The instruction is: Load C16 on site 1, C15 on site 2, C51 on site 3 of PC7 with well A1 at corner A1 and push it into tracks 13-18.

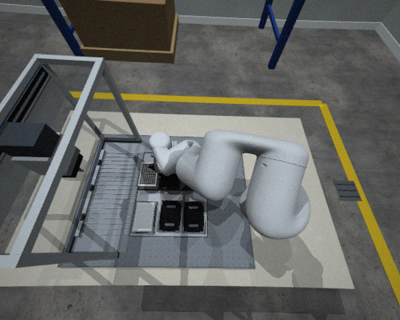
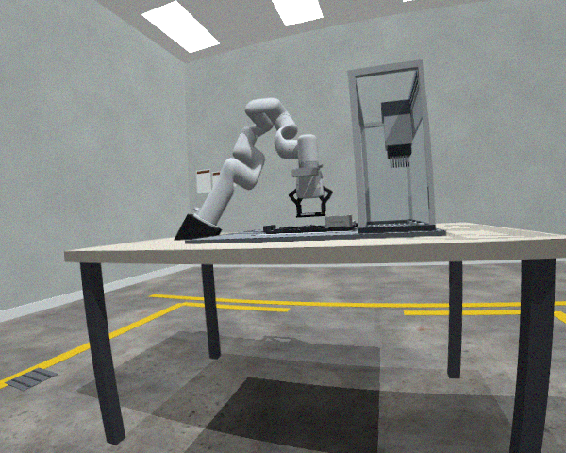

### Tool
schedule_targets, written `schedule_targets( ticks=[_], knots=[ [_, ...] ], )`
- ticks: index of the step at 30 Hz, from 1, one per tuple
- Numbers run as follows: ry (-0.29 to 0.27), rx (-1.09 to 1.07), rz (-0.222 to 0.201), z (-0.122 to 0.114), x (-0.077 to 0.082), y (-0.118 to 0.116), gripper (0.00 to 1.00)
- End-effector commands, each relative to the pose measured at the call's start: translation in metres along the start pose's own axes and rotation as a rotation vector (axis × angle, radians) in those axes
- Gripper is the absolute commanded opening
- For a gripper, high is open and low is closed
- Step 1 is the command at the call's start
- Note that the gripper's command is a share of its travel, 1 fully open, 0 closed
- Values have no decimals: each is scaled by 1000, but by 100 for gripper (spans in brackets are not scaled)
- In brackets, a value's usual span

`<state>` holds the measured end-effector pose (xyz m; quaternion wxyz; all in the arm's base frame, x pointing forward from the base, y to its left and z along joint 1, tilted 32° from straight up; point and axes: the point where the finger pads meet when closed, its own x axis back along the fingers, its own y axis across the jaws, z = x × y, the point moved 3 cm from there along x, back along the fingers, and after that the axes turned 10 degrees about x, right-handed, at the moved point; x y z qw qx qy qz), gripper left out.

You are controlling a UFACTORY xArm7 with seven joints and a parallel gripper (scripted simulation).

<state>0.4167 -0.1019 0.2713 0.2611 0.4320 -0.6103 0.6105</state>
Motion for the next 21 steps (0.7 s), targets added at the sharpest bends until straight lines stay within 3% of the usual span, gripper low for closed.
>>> schedule_targets(
  ticks=[1,14,21],
  knots=[
    [2,0,3,1,-9,-1,0],
    [2,0,3,1,-27,-1,0],
    [2,0,3,1,-28,-1,0]
  ],
)
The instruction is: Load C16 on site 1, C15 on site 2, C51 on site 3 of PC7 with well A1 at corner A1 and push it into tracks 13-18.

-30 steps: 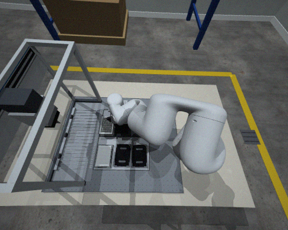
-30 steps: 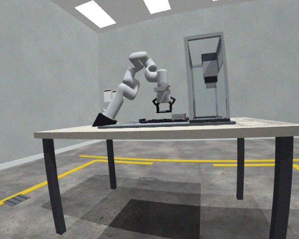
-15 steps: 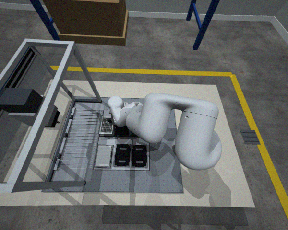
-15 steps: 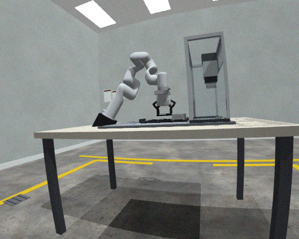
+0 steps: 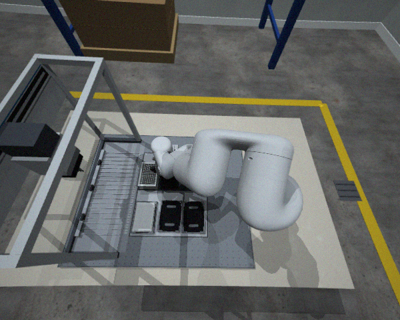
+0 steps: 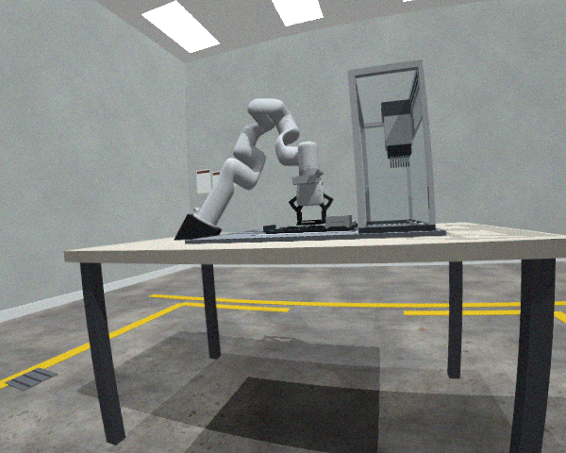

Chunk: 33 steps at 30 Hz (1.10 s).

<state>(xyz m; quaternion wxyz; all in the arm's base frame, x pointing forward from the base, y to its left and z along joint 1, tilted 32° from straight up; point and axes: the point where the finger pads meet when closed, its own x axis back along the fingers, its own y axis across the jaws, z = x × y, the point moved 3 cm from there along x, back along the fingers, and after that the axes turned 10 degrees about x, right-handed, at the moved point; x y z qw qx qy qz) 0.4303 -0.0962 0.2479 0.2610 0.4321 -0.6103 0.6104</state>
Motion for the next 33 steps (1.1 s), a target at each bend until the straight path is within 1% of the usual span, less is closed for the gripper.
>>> schedule_targets(
  ticks=[1,16,33],
  knots=[
    [2,0,3,1,0,-1,0],
    [2,0,3,1,0,-1,0],
    [2,0,3,1,-10,-1,0]
  ],
)
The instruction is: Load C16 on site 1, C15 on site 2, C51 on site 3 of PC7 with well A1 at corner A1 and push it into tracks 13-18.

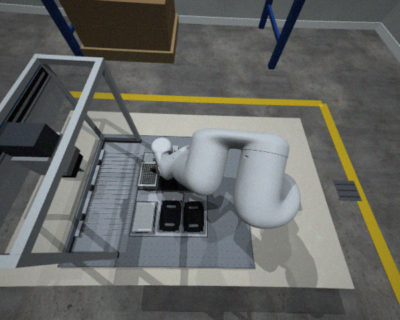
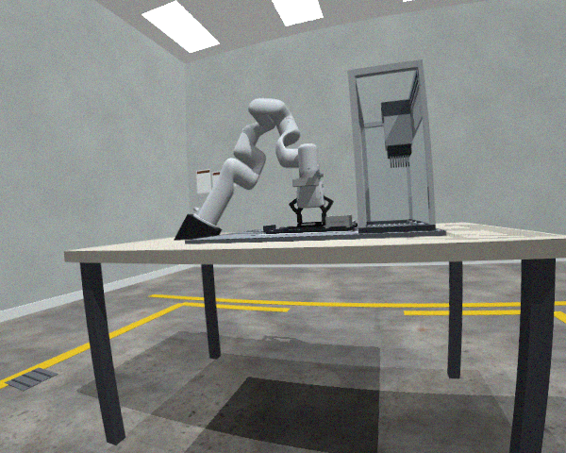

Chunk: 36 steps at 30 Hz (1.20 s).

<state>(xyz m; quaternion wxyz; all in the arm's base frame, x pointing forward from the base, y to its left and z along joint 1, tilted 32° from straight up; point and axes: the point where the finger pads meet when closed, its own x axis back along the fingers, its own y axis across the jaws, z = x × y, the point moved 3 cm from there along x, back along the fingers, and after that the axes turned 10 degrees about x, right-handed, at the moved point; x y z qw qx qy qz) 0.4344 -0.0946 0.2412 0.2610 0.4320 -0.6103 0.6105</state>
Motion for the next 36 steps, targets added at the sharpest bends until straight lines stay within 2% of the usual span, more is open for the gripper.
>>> schedule_targets(
  ticks=[1,25,26,36],
  knots=[
    [2,0,3,1,-3,-1,0],
    [2,0,3,1,-6,-1,0],
    [2,0,3,1,-6,-1,100],
    [2,0,3,1,-6,-1,100]
  ],
)
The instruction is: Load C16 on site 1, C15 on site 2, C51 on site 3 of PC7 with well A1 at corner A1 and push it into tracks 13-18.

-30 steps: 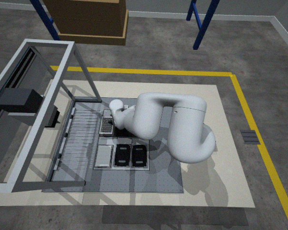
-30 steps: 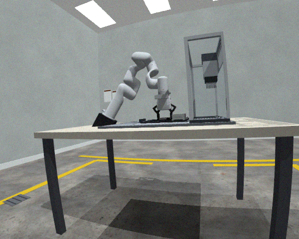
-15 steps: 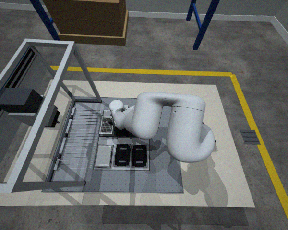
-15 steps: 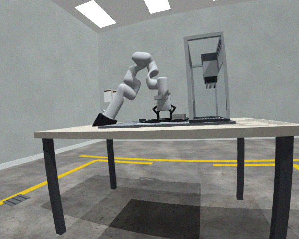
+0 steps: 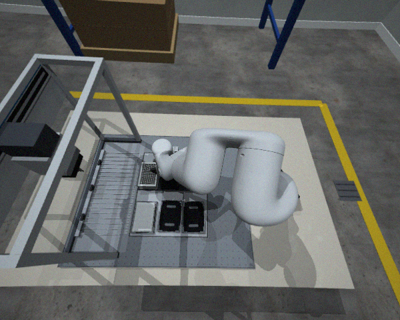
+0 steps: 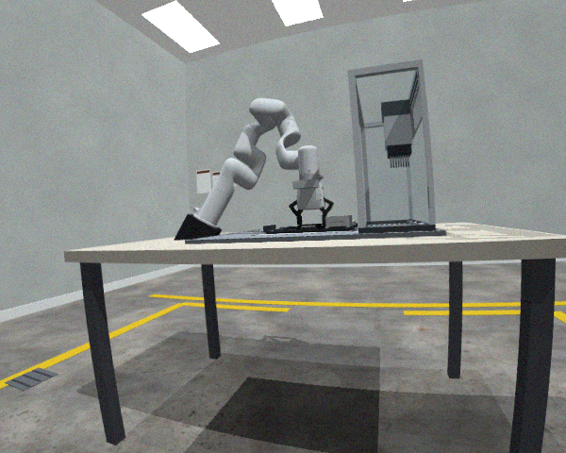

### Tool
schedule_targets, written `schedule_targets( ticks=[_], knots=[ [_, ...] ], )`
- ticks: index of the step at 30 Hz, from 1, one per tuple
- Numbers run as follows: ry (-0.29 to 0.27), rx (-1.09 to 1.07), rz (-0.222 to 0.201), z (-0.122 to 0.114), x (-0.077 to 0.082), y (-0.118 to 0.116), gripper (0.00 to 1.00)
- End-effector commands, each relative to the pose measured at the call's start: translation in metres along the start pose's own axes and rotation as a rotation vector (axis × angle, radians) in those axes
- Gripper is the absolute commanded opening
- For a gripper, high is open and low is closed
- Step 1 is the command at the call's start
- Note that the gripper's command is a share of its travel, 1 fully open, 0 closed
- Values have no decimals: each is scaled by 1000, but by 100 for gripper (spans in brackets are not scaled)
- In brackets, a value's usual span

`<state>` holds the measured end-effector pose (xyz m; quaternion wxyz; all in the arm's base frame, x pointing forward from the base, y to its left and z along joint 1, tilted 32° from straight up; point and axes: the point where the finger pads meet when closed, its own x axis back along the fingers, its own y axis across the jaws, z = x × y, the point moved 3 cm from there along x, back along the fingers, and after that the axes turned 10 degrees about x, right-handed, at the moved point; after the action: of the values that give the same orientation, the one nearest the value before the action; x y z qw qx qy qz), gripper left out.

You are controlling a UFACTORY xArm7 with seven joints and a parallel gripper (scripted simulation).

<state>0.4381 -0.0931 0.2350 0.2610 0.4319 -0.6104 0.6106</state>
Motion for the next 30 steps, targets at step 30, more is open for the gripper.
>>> schedule_targets(
  ticks=[30],
  knots=[
    [2,0,3,1,11,-1,100]
  ],
)
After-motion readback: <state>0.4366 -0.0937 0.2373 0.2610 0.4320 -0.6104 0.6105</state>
